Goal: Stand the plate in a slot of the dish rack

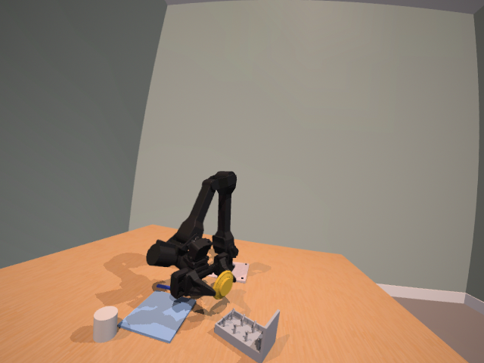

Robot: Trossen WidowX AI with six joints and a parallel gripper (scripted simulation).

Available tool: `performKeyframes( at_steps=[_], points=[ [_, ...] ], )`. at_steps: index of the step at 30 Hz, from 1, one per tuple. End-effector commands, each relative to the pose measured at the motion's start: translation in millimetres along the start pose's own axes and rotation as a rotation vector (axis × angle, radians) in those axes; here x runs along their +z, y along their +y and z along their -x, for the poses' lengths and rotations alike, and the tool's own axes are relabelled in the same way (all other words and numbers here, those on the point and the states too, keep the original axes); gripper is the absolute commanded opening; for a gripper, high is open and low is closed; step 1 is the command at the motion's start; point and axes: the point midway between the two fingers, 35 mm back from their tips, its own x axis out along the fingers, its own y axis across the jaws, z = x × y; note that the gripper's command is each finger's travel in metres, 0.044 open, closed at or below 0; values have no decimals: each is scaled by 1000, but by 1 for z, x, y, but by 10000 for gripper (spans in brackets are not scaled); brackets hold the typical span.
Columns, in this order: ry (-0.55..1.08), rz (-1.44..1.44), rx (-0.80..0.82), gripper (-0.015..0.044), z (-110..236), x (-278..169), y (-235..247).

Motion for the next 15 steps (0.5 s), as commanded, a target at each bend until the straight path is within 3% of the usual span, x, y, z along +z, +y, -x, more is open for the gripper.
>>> performKeyframes(
  at_steps=[1, 15],
  points=[
    [-28, 40, 1, 0, 2, 2, 2],
    [-23, 38, 3, 0, -1, -7, 0]
  ],
)
